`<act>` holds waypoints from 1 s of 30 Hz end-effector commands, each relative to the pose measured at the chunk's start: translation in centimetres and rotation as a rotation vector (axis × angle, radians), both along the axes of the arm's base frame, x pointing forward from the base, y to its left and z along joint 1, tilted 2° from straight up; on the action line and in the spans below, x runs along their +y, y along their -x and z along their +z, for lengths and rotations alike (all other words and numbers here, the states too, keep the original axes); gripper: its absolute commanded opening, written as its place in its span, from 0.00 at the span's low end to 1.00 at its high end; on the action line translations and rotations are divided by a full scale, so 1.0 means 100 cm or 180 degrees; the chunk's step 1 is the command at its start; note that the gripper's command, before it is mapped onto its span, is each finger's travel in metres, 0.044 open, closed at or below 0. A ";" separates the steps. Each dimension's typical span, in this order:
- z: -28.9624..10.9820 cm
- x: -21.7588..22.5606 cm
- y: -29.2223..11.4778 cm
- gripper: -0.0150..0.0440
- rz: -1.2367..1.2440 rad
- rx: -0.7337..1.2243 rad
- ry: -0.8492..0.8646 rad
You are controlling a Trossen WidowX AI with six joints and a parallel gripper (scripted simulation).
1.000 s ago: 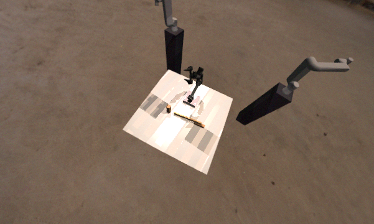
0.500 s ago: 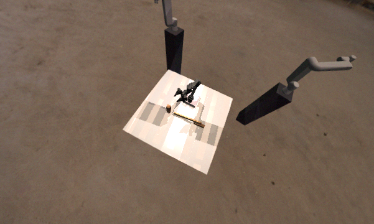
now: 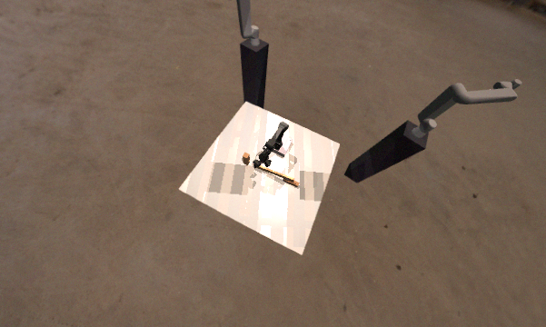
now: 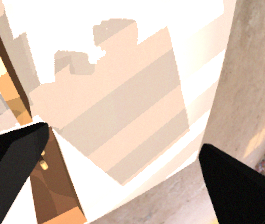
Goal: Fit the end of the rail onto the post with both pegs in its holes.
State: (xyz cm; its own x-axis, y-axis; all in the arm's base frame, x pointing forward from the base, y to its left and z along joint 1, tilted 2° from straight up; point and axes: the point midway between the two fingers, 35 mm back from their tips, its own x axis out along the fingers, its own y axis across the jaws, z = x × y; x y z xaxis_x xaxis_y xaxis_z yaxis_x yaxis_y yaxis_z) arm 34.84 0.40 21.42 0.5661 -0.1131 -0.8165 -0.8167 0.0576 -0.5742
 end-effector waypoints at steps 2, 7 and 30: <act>-0.080 0.014 0.023 1.00 0.0506 0.0987 -0.0027; -0.134 0.023 0.056 1.00 0.0891 0.1768 -0.0152; -0.158 0.017 0.053 1.00 0.0904 0.1795 -0.0157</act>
State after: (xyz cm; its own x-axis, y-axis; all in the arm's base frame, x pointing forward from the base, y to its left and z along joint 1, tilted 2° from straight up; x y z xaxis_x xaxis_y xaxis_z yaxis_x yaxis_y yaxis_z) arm 29.57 2.07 6.38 0.0571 0.0184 -0.9982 -0.9810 -0.1848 -0.0595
